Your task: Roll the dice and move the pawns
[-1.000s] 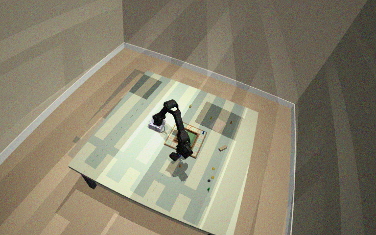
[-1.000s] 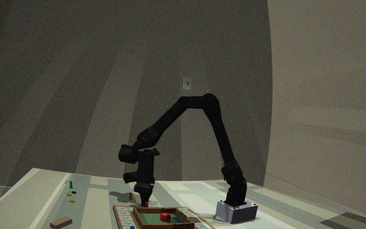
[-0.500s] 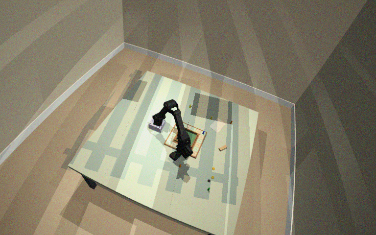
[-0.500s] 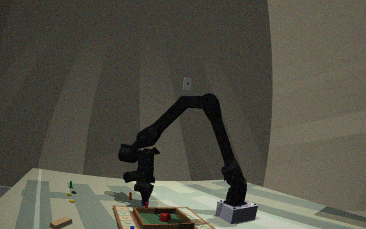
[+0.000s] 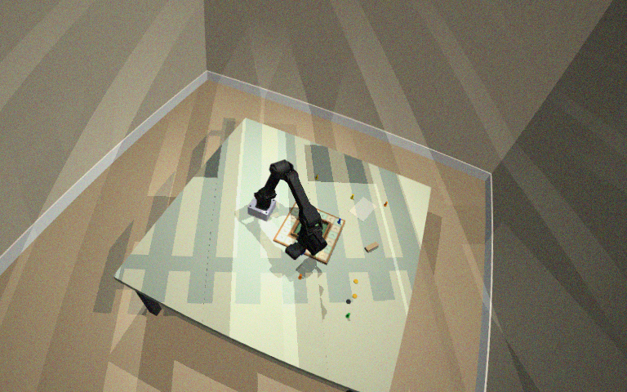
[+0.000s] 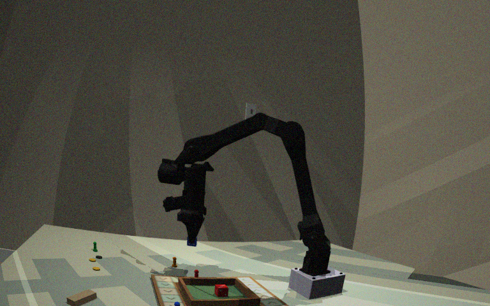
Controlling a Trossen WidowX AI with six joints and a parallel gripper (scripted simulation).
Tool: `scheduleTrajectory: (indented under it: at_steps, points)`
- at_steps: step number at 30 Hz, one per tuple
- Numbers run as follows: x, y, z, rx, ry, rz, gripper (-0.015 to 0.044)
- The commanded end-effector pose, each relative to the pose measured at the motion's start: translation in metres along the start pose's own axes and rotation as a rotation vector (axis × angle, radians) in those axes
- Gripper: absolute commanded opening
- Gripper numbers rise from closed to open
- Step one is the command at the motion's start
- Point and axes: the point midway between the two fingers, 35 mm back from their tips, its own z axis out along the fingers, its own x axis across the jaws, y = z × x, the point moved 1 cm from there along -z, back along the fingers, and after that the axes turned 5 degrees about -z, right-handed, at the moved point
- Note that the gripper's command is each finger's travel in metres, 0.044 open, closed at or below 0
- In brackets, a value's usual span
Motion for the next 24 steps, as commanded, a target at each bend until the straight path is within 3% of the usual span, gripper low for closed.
scheduleTrajectory:
  at_steps: [1, 6, 24]
  points:
    - [0.001, -0.002, -0.025, -0.005, -0.002, -0.004, 0.0000]
    - [0.005, -0.002, -0.026, -0.005, -0.001, -0.012, 0.0000]
    - [0.109, -0.005, 0.001, -0.006, 0.006, -0.226, 0.0000]
